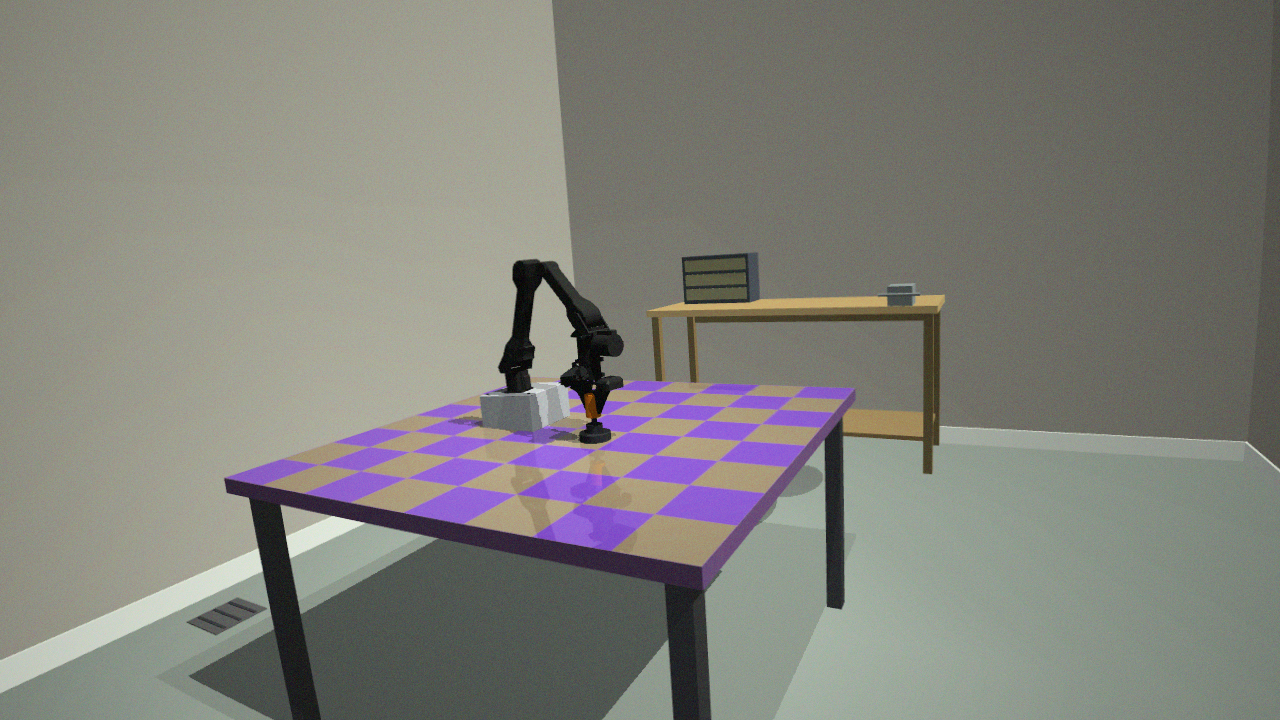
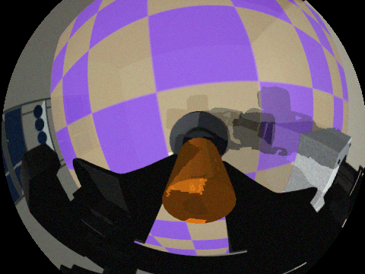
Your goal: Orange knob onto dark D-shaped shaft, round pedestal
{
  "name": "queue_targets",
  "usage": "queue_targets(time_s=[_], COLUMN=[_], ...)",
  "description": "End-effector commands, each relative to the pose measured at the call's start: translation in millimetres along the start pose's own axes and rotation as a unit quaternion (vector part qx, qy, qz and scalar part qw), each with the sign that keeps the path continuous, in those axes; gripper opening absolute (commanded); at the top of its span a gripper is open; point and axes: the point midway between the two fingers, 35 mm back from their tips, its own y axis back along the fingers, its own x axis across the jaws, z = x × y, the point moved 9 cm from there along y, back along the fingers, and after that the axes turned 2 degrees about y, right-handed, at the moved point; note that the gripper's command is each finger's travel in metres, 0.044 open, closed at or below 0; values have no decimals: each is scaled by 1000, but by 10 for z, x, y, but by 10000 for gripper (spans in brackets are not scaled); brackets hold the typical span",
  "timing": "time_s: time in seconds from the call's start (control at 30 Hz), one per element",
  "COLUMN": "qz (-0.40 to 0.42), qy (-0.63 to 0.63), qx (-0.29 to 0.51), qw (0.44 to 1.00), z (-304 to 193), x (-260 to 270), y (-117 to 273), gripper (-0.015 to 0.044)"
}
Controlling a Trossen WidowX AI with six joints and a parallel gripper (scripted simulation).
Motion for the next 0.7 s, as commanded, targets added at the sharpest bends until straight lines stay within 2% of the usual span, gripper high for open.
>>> queue_targets(time_s=[0.0,0.67], qz=[1,1], qy=[-56,-76], qx=[-2,-2], qw=[998,997], z=[0,2], x=[8,2], y=[10,-36], gripper=[0,0])
